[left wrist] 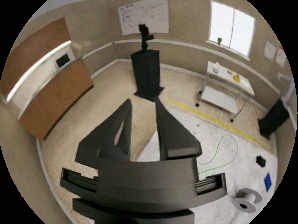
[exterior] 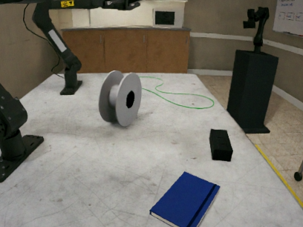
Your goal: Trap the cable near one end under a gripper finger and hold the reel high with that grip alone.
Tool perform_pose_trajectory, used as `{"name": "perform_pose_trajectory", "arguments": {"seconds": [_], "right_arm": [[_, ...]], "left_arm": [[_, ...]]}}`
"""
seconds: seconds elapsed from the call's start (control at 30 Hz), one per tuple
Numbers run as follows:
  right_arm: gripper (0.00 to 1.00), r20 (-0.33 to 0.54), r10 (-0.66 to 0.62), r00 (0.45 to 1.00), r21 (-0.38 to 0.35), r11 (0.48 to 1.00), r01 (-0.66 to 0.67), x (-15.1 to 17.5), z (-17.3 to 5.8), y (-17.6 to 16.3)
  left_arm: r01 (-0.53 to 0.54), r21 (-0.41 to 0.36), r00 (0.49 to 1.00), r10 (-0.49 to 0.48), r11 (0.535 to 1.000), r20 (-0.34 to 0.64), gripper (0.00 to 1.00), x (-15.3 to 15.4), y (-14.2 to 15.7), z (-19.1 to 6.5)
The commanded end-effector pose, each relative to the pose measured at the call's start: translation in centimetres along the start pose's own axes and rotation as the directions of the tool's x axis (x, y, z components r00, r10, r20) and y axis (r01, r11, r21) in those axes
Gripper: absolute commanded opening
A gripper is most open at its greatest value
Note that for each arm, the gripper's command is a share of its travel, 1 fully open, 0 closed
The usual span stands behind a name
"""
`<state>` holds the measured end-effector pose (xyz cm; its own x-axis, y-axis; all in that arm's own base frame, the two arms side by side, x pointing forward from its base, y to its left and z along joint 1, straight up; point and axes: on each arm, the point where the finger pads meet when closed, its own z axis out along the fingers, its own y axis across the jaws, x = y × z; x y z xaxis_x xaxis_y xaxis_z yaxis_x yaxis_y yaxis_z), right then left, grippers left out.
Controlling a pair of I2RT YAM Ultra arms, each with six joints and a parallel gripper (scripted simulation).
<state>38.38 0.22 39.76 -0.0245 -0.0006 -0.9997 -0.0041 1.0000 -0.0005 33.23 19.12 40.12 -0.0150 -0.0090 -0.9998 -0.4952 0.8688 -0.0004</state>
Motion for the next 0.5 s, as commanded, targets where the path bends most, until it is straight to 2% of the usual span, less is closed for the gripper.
{"name": "perform_pose_trajectory", "arguments": {"seconds": [0.0, 0.1, 0.17, 0.2, 0.47], "right_arm": [[0.75, 0.084, 0.002, 0.996, 0.023, 1.000, -0.004, -3.4, -1.2, -0.7], [0.75, 0.084, 0.002, 0.996, 0.023, 1.000, -0.004, -3.4, -1.2, -0.7], [0.75, 0.084, 0.002, 0.996, 0.023, 1.000, -0.004, -3.4, -1.2, -0.7], [0.75, 0.084, 0.002, 0.996, 0.023, 1.000, -0.004, -3.4, -1.2, -0.7], [0.75, 0.084, 0.002, 0.996, 0.023, 1.000, -0.004, -3.4, -1.2, -0.7]], "left_arm": [[-0.010, -0.002, 1.000, 0.010, 1.000, -0.013, 0.30, -0.2, -0.2, 0.5], [-0.011, -0.002, 1.000, 0.011, 1.000, -0.013, 0.30, -0.4, -0.2, 0.5], [-0.014, -0.001, 0.998, 0.014, 1.000, -0.055, 0.30, 1.1, -0.2, 1.0], [-0.015, -0.001, 0.999, 0.015, 1.000, -0.048, 0.30, 0.6, -0.2, 0.9], [-0.033, 0.005, 0.978, 0.033, 0.999, -0.207, 0.30, 4.8, -0.2, 2.4]]}}
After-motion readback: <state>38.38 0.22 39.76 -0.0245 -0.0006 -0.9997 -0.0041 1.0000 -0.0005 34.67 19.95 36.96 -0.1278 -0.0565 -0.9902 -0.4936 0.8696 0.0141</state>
